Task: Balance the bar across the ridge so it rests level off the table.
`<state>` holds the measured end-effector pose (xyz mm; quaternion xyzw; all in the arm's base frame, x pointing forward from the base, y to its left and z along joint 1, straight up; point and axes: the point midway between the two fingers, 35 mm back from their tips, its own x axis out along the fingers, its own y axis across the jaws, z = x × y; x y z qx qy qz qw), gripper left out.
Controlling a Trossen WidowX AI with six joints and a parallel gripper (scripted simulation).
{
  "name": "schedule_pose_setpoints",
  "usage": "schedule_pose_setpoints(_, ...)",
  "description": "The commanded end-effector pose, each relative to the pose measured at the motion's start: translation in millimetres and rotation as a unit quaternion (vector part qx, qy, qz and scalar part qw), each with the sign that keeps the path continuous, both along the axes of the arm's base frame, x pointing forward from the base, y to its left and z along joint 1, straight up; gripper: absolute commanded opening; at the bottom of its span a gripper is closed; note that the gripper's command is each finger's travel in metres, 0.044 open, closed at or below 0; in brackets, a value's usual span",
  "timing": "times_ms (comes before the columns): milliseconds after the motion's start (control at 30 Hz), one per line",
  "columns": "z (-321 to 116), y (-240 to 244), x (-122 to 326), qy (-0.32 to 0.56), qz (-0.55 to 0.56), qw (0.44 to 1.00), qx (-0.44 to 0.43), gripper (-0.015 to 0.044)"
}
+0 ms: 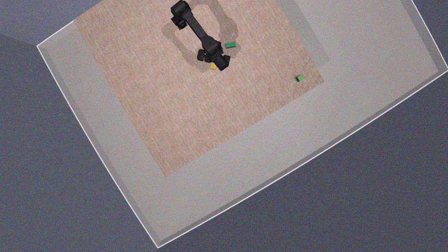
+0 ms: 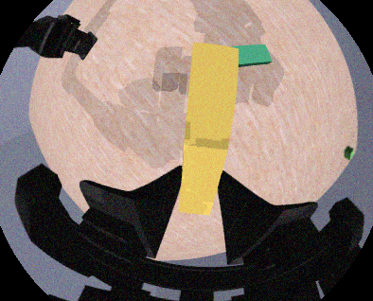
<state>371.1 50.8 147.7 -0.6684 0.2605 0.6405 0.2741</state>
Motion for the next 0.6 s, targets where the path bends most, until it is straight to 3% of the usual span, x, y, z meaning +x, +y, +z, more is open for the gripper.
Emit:
schedule_pose_setpoints(0,-9.6,0.7,-1.0,0.004,0.004,1.0,0.001,0.0)
schedule_pose_setpoints(567,-26.4,0.9,-1.2,0.004,0.004,1.0,0.001,0.0)
